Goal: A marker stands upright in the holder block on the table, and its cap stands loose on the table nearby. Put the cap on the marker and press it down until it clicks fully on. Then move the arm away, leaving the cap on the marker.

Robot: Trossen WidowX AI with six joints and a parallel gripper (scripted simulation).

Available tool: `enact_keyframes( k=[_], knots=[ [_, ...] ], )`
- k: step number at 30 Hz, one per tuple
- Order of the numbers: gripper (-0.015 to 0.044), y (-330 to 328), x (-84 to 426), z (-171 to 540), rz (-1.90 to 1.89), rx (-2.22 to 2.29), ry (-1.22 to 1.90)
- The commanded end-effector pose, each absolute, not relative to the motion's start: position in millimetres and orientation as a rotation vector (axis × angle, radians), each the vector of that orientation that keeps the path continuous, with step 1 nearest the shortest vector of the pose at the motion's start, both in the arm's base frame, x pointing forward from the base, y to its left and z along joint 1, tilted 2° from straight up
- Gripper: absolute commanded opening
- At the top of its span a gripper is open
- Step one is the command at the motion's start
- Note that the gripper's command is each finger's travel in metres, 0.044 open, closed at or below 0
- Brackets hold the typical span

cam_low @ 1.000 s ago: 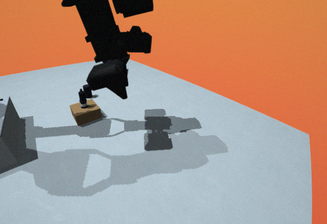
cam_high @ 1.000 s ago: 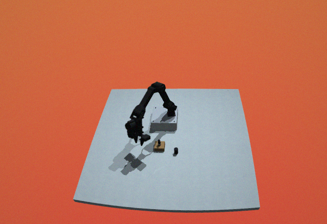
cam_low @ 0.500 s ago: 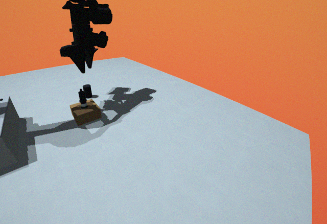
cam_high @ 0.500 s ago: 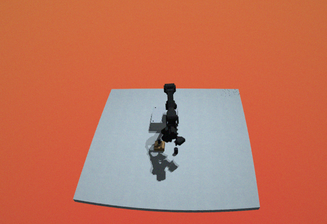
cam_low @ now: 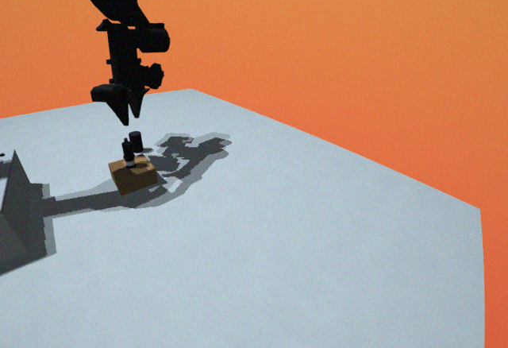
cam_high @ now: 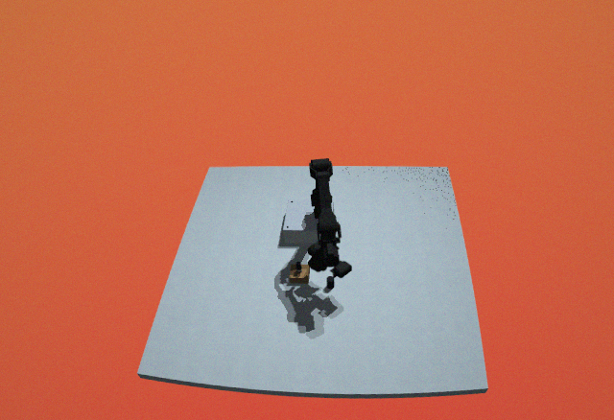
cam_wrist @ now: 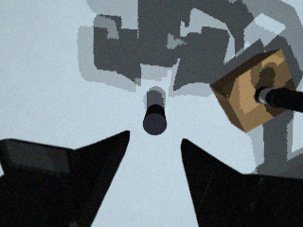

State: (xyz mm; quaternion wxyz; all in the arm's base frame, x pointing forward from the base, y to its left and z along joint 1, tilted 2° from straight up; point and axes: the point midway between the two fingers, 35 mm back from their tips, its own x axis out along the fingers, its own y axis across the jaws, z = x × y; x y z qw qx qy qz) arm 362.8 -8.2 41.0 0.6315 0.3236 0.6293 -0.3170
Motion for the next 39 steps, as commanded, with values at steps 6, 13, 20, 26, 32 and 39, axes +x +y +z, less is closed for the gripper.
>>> enact_keyframes(
  k=[6, 13, 20, 26, 32, 39],
  knots=[
    [0.0252, -7.1, 363.7, 23.8, -0.726, 0.739, 1.435],
    [0.0252, -7.2, 364.5, 13.6, -0.726, 0.739, 1.435],
    [0.0252, -7.3, 364.9, 2.3, -0.726, 0.739, 1.435],
    [0.0252, -7.3, 365.0, -7.3, -0.726, 0.739, 1.435],
    [0.0252, -7.4, 364.8, -16.9, -0.726, 0.739, 1.435],
    [0.0252, -7.4, 364.3, -27.6, -0.726, 0.739, 1.435]
  ],
)
